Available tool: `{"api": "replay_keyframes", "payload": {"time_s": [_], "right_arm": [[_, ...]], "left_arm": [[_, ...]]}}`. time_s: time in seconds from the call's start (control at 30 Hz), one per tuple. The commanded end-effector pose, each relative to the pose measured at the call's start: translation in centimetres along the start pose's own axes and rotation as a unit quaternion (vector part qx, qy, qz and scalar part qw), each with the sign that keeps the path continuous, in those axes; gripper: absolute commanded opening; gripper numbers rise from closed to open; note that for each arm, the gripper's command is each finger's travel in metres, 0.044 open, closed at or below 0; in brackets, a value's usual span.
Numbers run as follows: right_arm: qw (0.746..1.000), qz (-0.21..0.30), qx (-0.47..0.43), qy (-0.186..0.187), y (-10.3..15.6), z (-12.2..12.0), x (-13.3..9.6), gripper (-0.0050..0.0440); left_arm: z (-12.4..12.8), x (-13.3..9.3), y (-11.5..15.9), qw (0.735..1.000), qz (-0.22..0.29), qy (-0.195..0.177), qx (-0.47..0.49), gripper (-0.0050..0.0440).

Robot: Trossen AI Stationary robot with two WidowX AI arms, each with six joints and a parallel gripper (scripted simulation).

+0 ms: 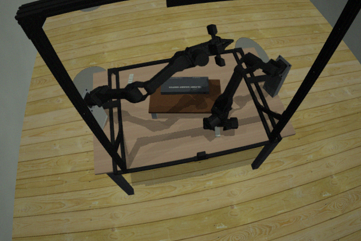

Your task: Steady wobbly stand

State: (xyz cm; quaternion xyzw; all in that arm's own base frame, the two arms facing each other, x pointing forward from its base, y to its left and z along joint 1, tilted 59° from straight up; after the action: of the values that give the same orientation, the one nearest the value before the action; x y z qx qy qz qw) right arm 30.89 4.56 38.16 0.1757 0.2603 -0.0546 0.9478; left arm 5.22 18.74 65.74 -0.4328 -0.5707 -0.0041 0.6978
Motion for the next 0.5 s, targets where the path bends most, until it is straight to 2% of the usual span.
{"api": "replay_keyframes", "payload": {"time_s": [0.0,0.1,0.13,0.33,0.47], "right_arm": [[1.0,0.0,0.0,0.0,0.0,0.0,0.0,0.0241],[1.0,0.0,0.0,0.0,0.0,0.0,0.0,0.0241],[1.0,0.0,0.0,0.0,0.0,0.0,0.0,0.0241],[1.0,0.0,0.0,0.0,0.0,0.0,0.0,0.0241],[1.0,0.0,0.0,0.0,0.0,0.0,0.0,0.0241]], "left_arm": [[1.8,-0.2,5.4,0.992,0.118,-0.01,-0.052,0.0],[2.6,-0.8,8.3,0.976,0.196,-0.018,-0.094,0.0],[2.9,-1.0,9.7,0.976,0.196,-0.018,-0.094,0.0],[2.8,-0.9,9.1,0.976,0.193,-0.021,-0.094,0.0],[3.9,-2.4,13.9,0.943,0.292,-0.036,-0.154,0.0]]}}
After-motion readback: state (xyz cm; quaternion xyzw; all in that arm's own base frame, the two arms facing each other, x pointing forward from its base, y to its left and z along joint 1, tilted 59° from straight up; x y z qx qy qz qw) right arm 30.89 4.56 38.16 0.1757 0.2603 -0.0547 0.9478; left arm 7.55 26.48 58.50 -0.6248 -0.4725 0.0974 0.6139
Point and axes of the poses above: on each arm, the point midway between the two fingers, 35 mm back from their tips, its own x axis out along the fingers, its own z axis across the jaws, y = z × x, the point moved 9 cm from there along -x, back along the fingers, and after that the axes turned 13 degrees about -x, right-handed, at the moved point
